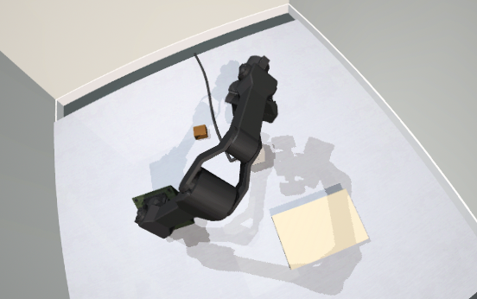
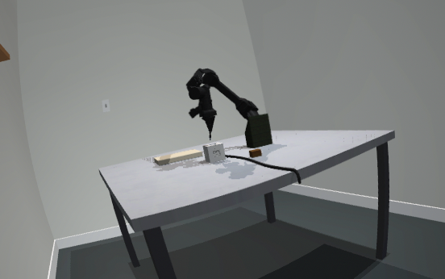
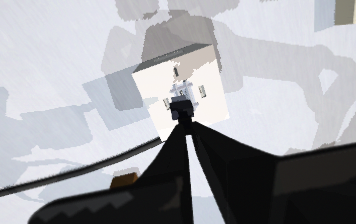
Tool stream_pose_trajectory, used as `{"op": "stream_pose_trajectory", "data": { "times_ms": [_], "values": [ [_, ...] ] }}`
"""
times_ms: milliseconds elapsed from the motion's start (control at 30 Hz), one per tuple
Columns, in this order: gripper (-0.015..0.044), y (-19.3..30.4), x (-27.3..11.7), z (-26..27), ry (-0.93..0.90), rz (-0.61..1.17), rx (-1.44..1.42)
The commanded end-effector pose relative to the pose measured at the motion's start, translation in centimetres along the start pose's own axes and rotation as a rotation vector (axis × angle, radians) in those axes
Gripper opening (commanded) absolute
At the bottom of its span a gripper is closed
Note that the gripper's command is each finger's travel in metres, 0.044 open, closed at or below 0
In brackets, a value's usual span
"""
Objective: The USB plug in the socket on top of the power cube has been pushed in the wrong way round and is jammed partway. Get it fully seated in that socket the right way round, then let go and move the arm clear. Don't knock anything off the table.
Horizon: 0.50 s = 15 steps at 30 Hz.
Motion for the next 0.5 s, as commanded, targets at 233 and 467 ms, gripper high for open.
{"op": "stream_pose_trajectory", "data": {
  "times_ms": [233,467],
  "values": [
    [0.0,0.01,0.04,0.0,0.0,0.001,-0.294],
    [0.0,0.01,0.04,0.0,0.0,0.001,-0.477]
  ]
}}
Point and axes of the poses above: the point midway between the two fingers, 35 mm back from their tips, its own x axis out along the fingers, its own z axis across the jaws, y = z × x, the point moved 6 cm from there along -x, back along the fingers, and after that the axes turned 1 degree about x, right-handed, at the moved point
